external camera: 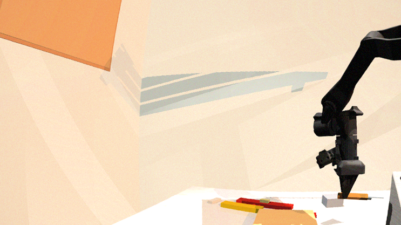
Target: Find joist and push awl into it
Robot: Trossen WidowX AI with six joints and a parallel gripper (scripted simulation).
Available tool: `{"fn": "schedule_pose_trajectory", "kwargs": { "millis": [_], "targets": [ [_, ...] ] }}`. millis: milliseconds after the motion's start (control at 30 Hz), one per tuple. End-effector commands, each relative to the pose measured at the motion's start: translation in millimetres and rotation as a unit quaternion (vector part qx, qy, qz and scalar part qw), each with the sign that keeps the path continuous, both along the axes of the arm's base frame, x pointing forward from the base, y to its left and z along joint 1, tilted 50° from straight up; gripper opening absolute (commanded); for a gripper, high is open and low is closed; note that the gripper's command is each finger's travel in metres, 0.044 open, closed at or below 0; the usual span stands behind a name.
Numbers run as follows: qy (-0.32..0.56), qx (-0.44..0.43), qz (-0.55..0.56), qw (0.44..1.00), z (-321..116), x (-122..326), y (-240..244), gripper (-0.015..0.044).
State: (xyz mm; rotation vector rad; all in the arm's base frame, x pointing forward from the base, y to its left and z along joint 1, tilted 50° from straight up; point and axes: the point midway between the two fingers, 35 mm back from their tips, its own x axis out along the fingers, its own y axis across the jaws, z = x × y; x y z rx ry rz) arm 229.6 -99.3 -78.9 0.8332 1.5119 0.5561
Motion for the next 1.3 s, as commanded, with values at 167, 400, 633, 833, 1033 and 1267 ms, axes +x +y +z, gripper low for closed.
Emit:
{"fn": "schedule_pose_trajectory", "kwargs": {
  "millis": [167, 400, 633, 833, 1033, 1267],
  "targets": [
    [-0.056, 0.044, -0.053, 0.996, 8, -24, -12, 0.0],
    [-0.109, 0.068, -0.1, 0.987, 15, -42, -19, 0.0],
    [-0.166, 0.082, -0.151, 0.971, 23, -57, -25, 0.0],
    [-0.216, 0.085, -0.197, 0.953, 30, -70, -29, 0.0],
    [-0.265, 0.079, -0.244, 0.93, 37, -81, -34, 0.0],
    [-0.32, 0.062, -0.3, 0.897, 46, -94, -39, 0.0]
  ]
}}
